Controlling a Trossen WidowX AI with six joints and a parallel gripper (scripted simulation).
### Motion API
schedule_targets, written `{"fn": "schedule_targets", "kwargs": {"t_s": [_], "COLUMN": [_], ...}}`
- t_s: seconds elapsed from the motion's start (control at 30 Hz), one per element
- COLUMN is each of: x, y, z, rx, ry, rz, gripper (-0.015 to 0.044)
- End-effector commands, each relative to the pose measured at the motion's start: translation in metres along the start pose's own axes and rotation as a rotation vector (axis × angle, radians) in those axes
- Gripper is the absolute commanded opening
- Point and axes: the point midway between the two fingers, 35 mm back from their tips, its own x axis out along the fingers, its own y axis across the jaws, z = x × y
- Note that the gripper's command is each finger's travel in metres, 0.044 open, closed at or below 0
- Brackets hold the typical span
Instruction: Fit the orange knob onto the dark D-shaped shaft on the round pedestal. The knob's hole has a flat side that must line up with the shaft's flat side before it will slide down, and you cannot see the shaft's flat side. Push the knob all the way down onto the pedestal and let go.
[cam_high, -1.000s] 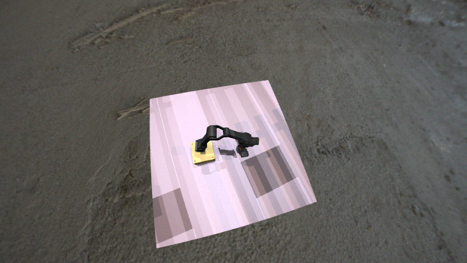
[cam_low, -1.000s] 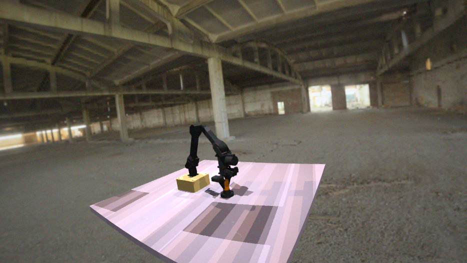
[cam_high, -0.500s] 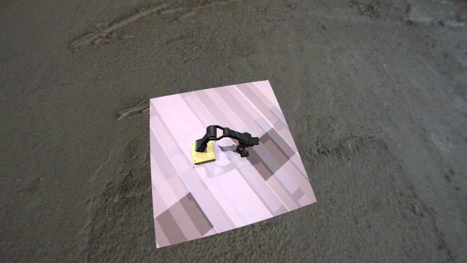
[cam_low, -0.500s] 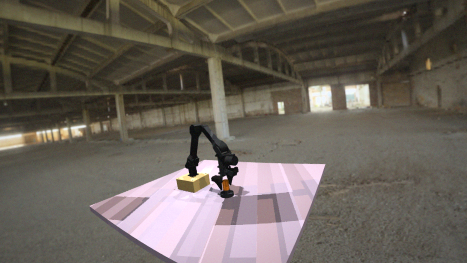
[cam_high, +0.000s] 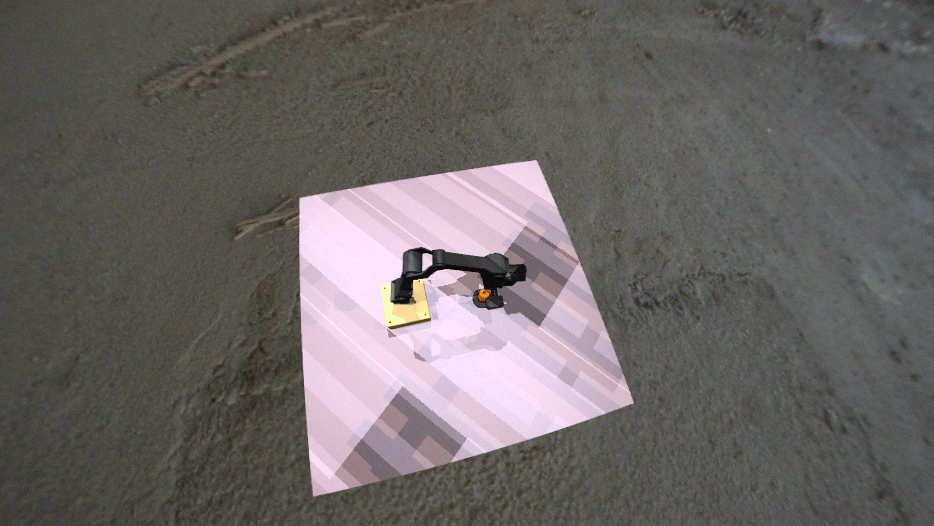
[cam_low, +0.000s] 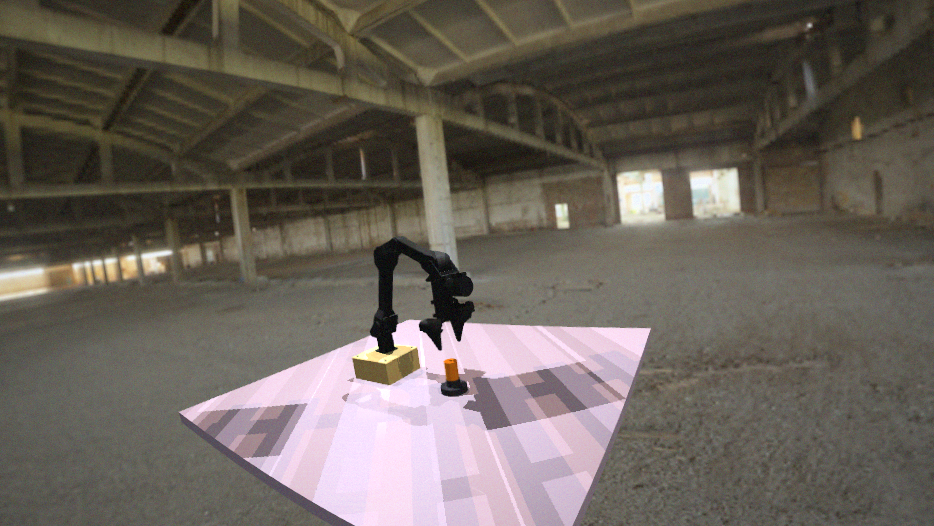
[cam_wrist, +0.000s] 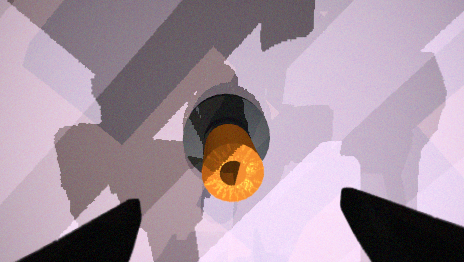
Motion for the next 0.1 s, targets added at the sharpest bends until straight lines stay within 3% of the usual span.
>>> {"fn": "schedule_targets", "kwargs": {"t_s": [0.0, 0.07], "x": [0.0015, 0.0015], "y": [0.0003, 0.0003], "z": [-0.0017, -0.0017], "rx": [0.002, 0.002], "ry": [0.024, 0.024], "rz": [0.003, 0.003], "gripper": [0.044, 0.044]}}
